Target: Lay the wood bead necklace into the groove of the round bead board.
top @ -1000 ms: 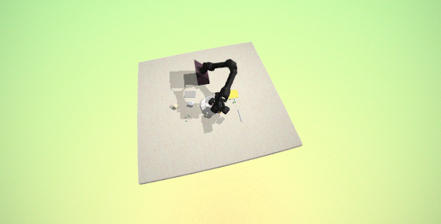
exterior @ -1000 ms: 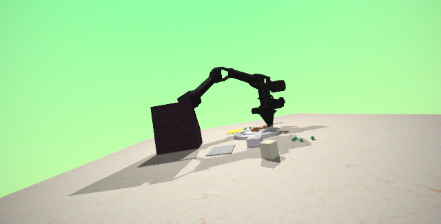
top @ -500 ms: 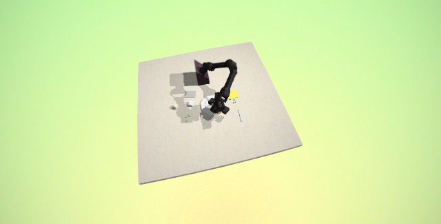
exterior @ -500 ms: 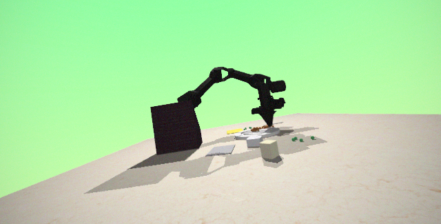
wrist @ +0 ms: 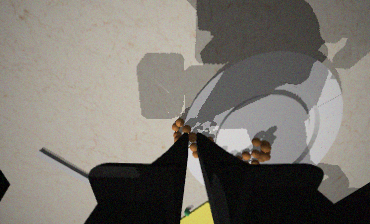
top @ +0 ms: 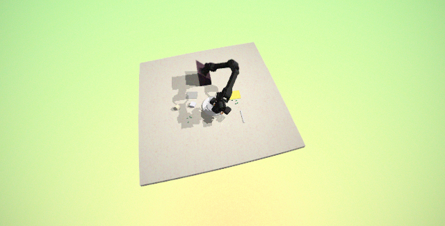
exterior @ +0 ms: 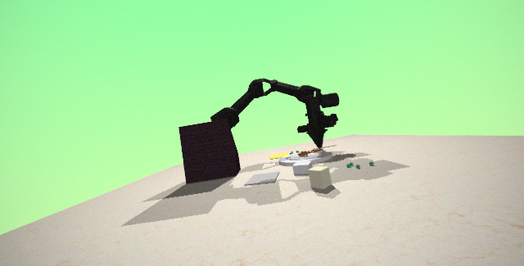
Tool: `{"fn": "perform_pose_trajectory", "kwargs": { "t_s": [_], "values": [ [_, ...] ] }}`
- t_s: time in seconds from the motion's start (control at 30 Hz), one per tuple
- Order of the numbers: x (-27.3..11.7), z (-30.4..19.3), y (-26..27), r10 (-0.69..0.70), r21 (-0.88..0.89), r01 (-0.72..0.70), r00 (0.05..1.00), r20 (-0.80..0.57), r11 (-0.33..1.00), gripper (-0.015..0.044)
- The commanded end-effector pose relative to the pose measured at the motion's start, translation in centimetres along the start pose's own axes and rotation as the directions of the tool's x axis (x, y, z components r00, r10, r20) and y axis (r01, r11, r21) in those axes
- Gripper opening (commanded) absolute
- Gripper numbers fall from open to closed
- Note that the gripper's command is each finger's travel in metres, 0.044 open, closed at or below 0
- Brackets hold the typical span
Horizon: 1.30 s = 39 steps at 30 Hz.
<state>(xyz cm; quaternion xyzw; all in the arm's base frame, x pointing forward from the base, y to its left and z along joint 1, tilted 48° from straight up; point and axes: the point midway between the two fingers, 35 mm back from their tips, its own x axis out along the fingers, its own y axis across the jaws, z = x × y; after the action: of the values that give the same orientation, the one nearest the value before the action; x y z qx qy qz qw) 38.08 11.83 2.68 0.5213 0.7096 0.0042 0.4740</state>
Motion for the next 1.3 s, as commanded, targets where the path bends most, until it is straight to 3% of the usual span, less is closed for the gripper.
{"fn": "perform_pose_trajectory", "kwargs": {
  "t_s": [0.0, 0.73, 1.27],
  "values": [
    [-1.4, 0.2, 0.1, 0.007, -0.004, -0.007, 1.0, 0.008, 1.0, 0.0],
    [-1.4, -0.8, -5.1, 0.005, -0.001, -0.005, 1.0, 0.008, 1.0, 0.0],
    [0.6, -0.8, -5.1, 0.005, -0.001, -0.005, 1.0, 0.008, 1.0, 0.0]
  ]
}}
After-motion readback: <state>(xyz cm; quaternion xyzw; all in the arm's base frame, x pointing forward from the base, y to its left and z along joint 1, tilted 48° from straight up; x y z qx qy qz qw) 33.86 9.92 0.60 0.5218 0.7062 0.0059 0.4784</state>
